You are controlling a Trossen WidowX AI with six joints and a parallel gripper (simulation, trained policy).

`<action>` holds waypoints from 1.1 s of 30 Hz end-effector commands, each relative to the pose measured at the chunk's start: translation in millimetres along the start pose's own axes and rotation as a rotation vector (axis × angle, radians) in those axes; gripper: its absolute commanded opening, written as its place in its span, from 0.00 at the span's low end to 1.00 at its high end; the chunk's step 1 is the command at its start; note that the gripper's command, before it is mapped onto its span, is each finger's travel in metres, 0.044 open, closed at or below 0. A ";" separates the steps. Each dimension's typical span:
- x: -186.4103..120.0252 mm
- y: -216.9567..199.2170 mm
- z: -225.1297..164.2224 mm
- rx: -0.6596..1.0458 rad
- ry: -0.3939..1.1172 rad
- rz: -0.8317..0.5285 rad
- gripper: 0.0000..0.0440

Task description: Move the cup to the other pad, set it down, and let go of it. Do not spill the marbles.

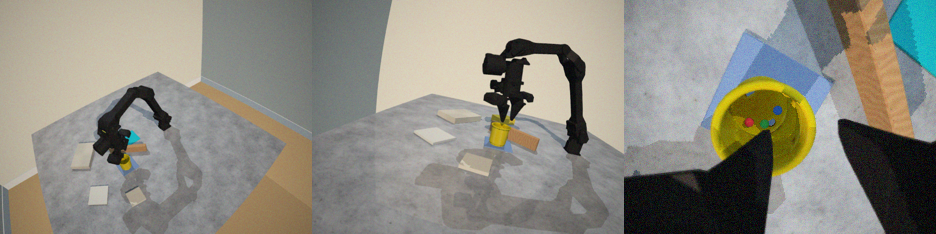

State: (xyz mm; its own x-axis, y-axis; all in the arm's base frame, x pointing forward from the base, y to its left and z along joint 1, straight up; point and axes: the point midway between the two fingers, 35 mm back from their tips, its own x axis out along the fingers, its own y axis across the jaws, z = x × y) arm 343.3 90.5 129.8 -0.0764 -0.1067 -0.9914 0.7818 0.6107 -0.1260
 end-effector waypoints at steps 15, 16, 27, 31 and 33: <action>63.1 1.3 -2.3 -0.071 0.018 -0.074 0.43; 65.1 1.2 -2.2 -0.077 0.017 -0.074 0.39; 64.2 -6.8 -0.7 -0.115 0.009 -0.078 0.00; 57.0 -10.1 0.1 -0.108 0.007 -0.071 0.00; 52.7 -12.8 0.4 -0.101 0.008 -0.067 0.00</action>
State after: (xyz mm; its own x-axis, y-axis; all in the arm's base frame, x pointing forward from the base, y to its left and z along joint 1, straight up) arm 331.6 78.9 73.0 -0.1371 -0.1445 -0.9800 0.7064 0.6792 -0.1990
